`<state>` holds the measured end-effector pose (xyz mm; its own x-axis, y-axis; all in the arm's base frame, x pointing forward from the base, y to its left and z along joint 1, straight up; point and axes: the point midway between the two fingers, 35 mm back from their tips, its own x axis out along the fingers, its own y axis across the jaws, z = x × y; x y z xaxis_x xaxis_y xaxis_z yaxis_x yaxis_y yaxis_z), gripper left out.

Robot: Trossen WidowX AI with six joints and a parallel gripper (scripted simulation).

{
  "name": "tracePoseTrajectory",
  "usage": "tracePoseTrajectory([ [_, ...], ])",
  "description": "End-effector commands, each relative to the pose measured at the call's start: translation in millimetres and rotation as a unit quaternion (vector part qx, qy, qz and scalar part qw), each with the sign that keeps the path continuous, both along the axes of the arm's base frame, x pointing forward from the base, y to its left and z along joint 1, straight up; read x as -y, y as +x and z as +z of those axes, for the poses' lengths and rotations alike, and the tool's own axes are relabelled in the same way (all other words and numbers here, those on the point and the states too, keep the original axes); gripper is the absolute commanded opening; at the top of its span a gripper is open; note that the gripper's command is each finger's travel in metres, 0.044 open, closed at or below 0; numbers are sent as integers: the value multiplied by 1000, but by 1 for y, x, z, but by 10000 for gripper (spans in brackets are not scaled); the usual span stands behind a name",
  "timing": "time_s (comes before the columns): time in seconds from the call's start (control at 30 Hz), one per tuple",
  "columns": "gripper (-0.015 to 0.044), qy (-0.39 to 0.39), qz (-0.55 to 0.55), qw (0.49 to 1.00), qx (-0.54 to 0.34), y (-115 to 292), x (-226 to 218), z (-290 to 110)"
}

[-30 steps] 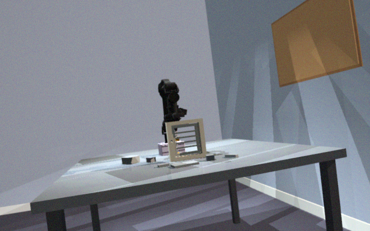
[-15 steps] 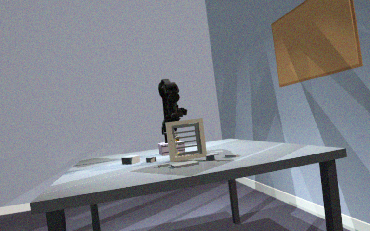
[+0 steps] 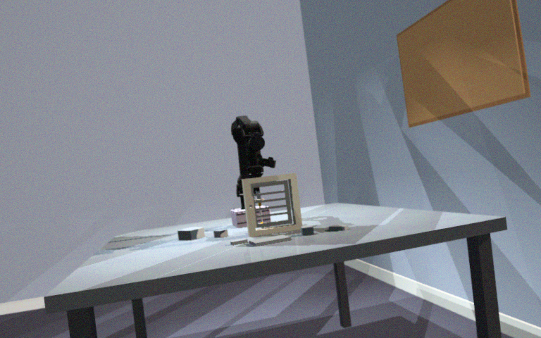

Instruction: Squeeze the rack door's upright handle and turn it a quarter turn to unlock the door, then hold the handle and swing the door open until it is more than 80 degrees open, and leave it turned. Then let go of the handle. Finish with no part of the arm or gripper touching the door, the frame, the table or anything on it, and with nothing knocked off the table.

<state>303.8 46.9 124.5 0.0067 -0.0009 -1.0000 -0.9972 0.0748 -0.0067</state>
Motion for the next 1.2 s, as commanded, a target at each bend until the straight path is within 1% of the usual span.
tracePoseTrajectory([
  [0.0,11,2,-46,999,5,-3,-3,0],
  [0.57,11,4,-186,983,4,-28,-18,0],
  [1.17,11,6,-311,950,3,-51,-42,-1],
])
